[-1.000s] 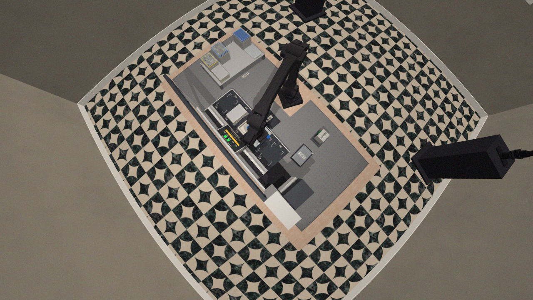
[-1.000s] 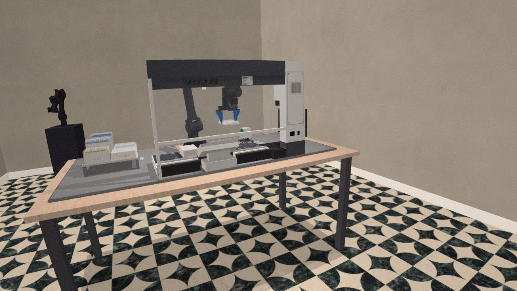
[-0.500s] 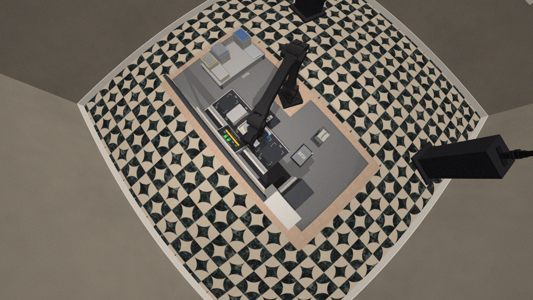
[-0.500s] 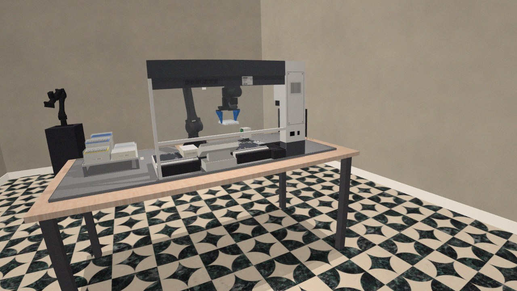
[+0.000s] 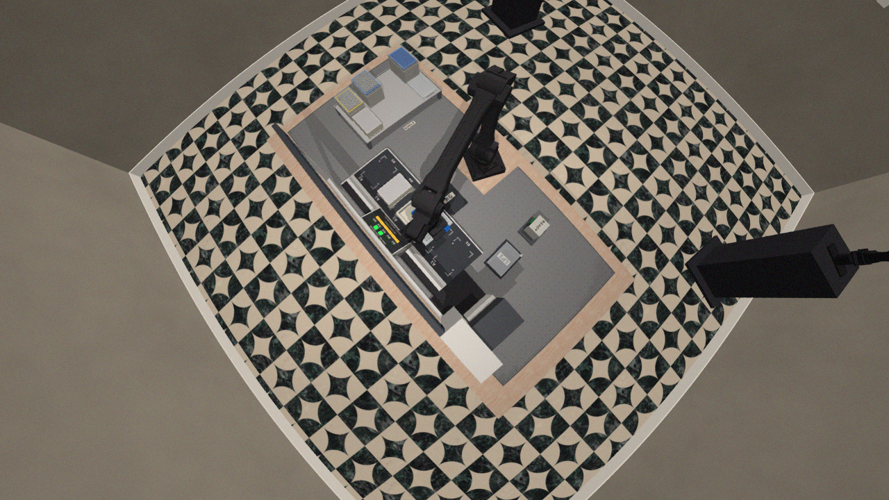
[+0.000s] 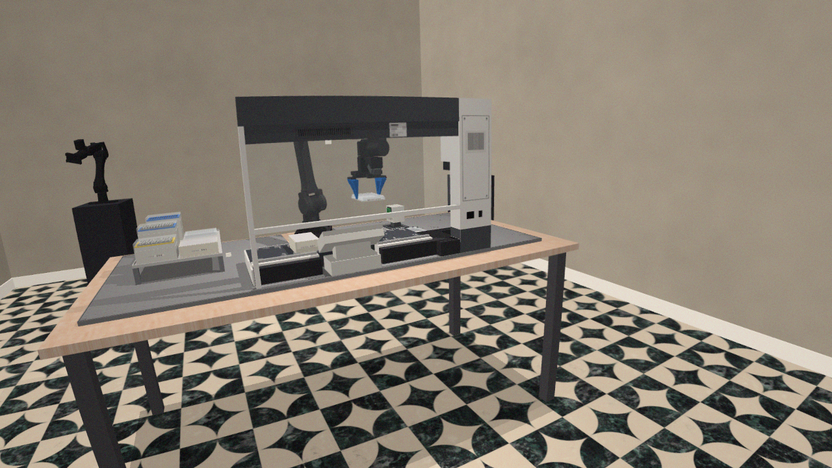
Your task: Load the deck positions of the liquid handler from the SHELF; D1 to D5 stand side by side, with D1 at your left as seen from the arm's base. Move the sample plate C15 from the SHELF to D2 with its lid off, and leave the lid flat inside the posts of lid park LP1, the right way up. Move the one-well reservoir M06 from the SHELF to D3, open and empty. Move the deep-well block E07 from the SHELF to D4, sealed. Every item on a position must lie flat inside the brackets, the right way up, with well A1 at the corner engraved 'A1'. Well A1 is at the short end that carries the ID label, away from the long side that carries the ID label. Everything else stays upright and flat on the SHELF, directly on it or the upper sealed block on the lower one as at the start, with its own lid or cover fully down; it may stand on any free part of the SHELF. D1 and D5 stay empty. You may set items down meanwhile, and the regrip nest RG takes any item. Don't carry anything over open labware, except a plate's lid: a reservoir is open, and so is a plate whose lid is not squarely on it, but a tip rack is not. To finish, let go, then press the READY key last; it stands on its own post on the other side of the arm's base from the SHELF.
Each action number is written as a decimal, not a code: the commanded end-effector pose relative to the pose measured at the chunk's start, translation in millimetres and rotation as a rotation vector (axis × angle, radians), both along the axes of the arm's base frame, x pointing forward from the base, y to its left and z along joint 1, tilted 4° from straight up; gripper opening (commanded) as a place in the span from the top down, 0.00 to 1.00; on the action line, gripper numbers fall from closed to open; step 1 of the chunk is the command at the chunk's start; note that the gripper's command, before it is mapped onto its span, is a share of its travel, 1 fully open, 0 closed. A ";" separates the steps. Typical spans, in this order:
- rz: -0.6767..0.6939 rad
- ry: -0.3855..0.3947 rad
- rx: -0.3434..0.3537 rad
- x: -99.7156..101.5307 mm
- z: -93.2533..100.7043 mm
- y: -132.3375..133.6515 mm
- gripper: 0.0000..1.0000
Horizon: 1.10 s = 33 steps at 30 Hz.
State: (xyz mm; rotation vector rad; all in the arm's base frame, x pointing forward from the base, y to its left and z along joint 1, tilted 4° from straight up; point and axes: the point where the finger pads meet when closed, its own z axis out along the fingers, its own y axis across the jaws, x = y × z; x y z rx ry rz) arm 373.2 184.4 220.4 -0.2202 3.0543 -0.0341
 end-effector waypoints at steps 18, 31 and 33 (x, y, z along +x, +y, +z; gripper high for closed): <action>-0.006 -0.005 0.005 11.1 -31.6 -3.1 1.00; -0.006 -0.010 0.008 14.3 -47.7 -2.6 1.00; -0.006 -0.004 0.005 12.9 -53.3 -3.5 1.00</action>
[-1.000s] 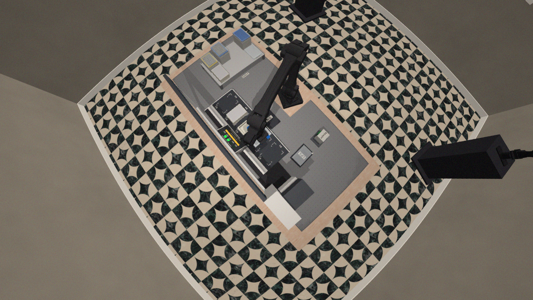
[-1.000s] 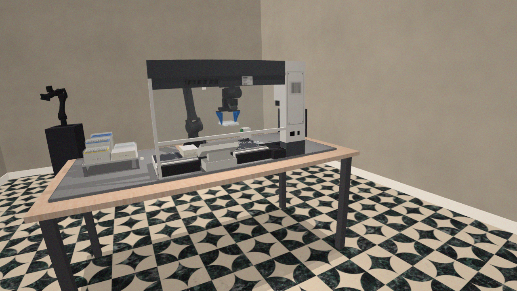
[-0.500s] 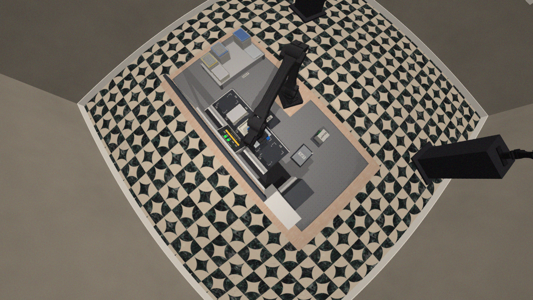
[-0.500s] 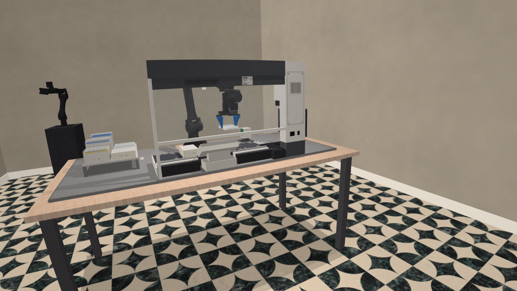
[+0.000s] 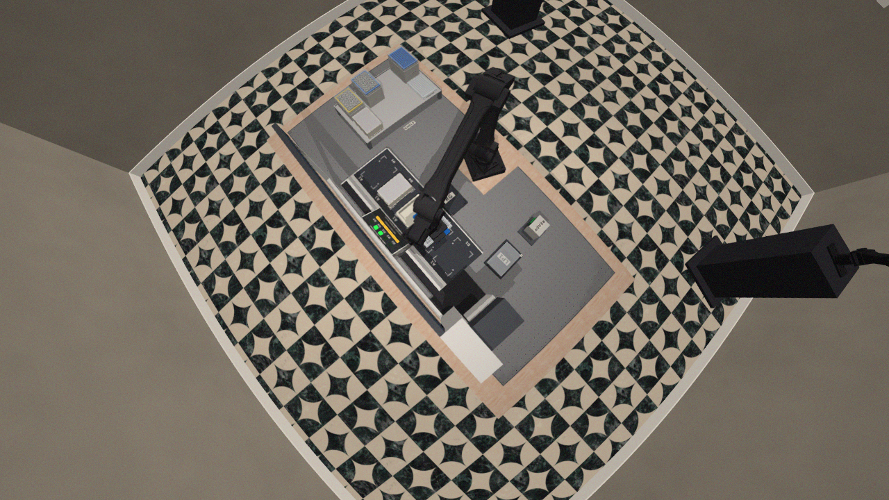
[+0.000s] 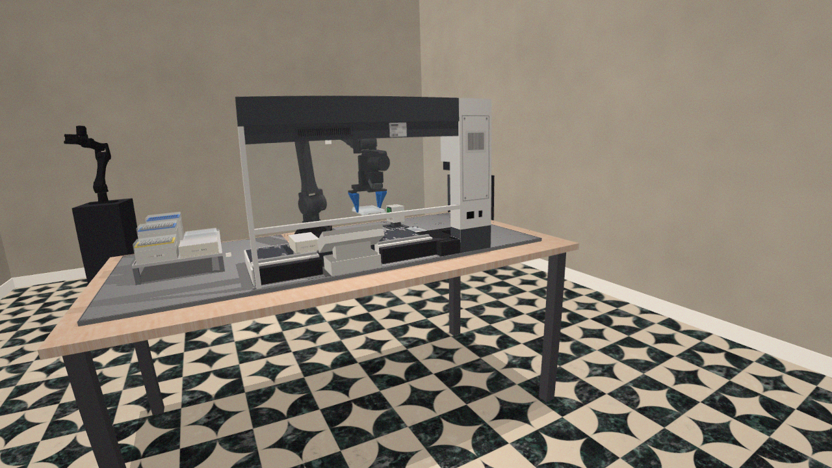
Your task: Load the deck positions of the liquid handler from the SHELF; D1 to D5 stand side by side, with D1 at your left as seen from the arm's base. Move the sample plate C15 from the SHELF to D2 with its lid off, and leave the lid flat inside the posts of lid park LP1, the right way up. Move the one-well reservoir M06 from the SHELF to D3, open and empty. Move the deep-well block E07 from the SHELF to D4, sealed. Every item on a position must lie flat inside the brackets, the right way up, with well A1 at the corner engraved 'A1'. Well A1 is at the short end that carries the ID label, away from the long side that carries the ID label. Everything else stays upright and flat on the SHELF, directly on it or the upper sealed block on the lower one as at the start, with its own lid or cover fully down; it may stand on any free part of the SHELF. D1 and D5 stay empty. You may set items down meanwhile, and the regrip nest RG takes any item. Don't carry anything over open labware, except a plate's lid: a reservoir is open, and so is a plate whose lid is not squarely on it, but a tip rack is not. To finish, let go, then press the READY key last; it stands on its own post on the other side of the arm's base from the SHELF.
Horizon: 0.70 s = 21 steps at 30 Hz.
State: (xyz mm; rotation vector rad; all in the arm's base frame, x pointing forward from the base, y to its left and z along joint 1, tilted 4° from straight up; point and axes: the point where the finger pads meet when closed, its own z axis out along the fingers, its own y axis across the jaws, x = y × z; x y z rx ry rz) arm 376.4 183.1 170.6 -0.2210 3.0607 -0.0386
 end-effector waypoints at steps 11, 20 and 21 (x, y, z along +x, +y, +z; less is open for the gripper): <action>-0.006 -0.011 0.008 10.7 -18.6 -2.5 1.00; -0.006 -0.010 0.008 11.7 -33.6 -2.9 1.00; -0.006 -0.010 0.008 11.7 -33.6 -2.9 1.00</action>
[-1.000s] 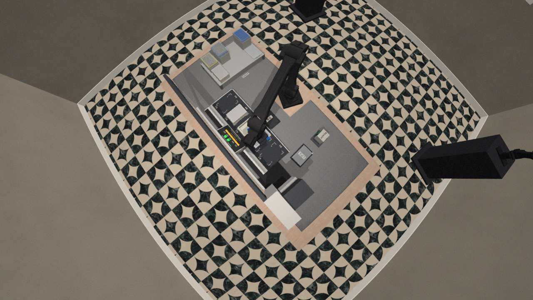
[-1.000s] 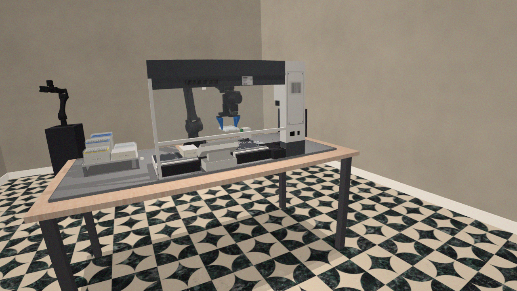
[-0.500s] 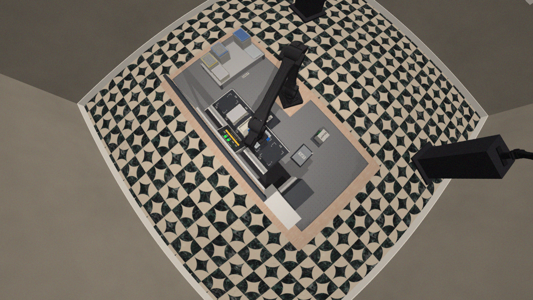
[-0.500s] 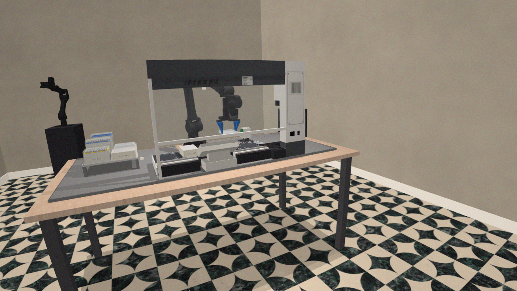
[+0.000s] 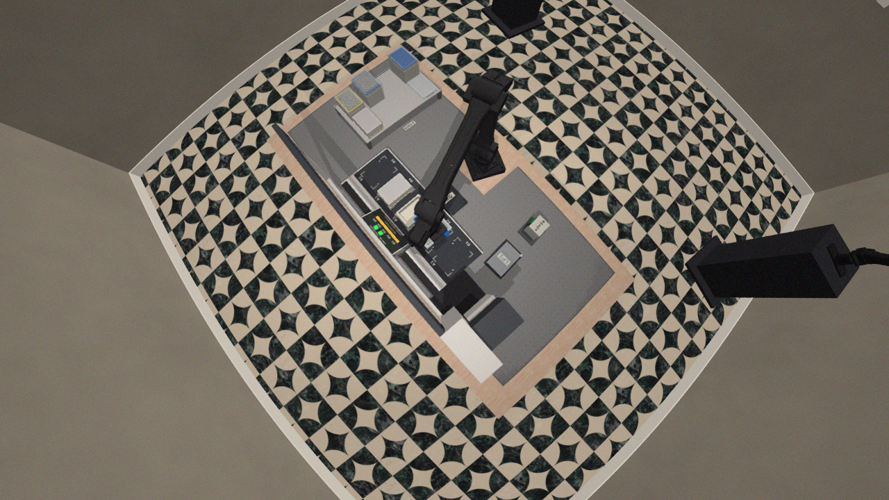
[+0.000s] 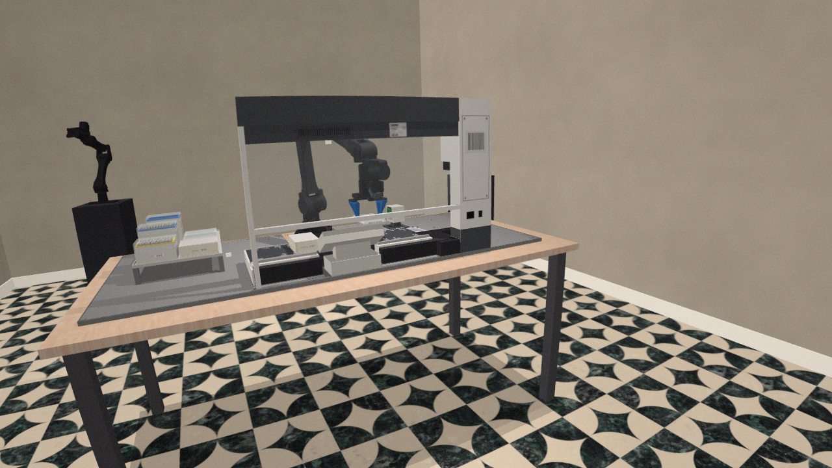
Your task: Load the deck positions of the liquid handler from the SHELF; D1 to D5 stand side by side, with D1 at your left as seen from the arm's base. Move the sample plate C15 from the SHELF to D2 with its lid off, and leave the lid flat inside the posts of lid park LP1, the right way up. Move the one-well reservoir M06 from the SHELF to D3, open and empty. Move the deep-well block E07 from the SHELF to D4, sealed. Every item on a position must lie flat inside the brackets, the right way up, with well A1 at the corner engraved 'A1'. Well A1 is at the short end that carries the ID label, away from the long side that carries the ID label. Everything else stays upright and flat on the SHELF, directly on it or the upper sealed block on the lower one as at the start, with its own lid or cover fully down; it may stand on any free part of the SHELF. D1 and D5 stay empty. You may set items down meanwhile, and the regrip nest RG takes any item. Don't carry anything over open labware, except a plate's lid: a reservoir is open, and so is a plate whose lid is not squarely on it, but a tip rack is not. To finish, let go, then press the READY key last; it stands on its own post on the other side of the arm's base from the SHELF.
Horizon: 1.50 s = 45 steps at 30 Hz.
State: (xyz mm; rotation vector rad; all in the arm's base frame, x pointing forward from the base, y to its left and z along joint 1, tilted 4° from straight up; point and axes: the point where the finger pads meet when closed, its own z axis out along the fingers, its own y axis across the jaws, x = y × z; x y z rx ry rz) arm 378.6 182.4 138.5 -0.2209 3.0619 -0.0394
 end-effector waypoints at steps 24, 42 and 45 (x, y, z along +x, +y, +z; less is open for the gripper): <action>-0.006 -0.011 0.008 11.8 -36.7 -3.0 1.00; -0.007 -0.007 0.006 12.7 -57.0 -3.7 1.00; -0.007 -0.017 0.011 16.1 -52.7 -2.1 1.00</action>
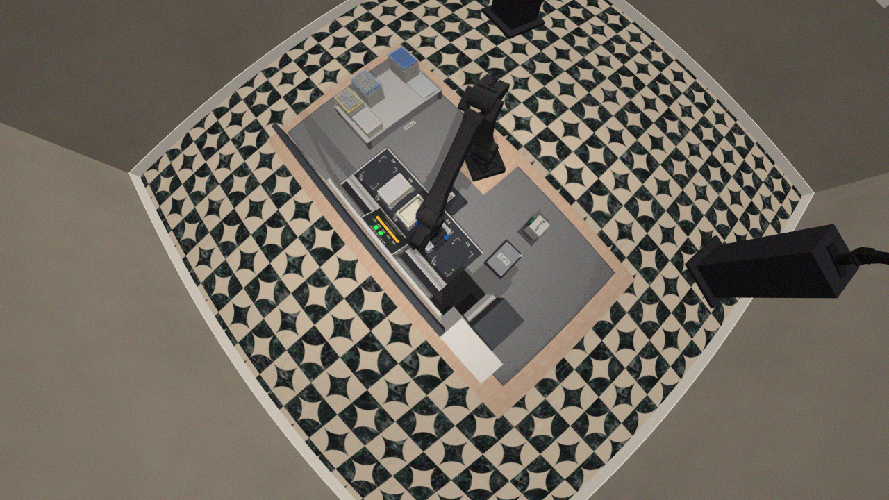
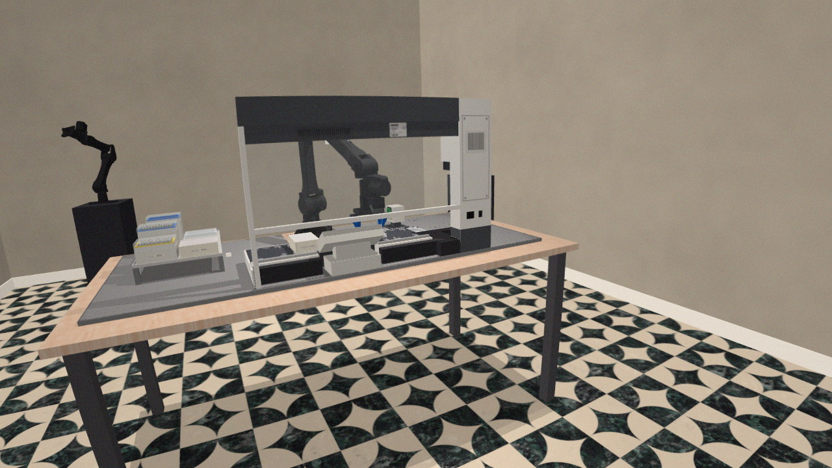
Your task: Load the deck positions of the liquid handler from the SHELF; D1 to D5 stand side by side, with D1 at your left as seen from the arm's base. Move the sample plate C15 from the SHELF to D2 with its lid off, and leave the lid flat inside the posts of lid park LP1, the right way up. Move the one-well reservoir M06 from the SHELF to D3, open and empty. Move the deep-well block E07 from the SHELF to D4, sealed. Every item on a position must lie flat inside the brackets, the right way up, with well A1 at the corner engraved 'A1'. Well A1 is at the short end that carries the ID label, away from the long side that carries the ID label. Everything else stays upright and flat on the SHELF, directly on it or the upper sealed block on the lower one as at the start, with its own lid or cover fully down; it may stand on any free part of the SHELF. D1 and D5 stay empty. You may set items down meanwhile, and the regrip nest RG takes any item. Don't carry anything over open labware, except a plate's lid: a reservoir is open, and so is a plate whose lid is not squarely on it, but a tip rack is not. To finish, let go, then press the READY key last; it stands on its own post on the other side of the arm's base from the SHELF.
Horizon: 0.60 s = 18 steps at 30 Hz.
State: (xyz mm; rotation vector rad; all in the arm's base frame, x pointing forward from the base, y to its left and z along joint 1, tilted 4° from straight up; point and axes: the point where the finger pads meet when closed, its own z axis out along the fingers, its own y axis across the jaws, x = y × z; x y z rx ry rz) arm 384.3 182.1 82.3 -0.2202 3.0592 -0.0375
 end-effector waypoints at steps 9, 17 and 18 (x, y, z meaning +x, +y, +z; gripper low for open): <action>-0.007 -0.014 0.010 7.4 3.4 -3.2 1.00; -0.008 -0.021 0.013 8.4 6.3 -2.7 1.00; -0.008 -0.021 0.013 8.1 6.1 -2.9 1.00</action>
